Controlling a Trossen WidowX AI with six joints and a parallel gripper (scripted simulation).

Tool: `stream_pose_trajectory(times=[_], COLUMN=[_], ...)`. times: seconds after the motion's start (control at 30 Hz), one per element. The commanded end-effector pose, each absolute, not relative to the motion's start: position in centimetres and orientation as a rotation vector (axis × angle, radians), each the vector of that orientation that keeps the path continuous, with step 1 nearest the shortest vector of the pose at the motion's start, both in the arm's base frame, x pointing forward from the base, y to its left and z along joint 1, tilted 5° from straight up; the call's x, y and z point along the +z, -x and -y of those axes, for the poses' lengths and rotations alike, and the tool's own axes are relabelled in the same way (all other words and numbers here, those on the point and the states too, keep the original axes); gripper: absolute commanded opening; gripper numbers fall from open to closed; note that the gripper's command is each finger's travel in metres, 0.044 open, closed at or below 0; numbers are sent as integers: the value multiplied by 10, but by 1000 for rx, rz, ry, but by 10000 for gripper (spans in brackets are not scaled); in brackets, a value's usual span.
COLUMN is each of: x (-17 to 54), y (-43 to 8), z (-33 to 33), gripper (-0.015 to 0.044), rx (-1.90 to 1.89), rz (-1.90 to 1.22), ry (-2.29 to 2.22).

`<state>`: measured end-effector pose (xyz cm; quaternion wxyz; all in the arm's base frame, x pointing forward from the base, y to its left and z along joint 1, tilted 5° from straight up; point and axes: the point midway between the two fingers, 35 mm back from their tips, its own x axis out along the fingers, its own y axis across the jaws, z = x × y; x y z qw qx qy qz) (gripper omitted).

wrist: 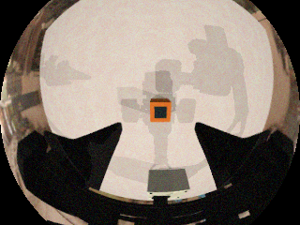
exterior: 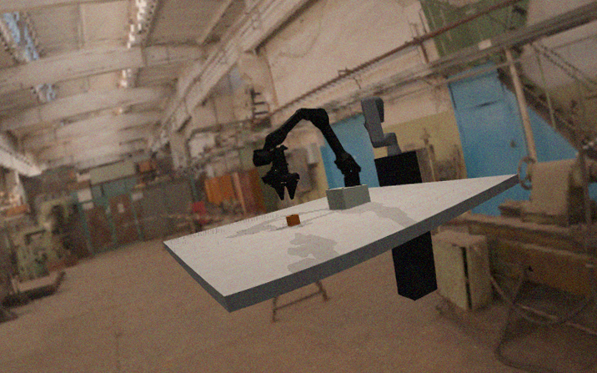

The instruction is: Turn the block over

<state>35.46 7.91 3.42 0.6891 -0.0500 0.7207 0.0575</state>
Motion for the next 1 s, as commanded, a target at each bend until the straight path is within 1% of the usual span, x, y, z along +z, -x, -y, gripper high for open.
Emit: stream_pose_trajectory(times=[0.0,0.07,0.97], x=[8,-3,-37], y=[-350,-349,-346], z=[-74,-74,-73], gripper=[440,440,440], rx=[125,125,125], rz=[-1626,-1626,-1626], ry=[121,121,121])
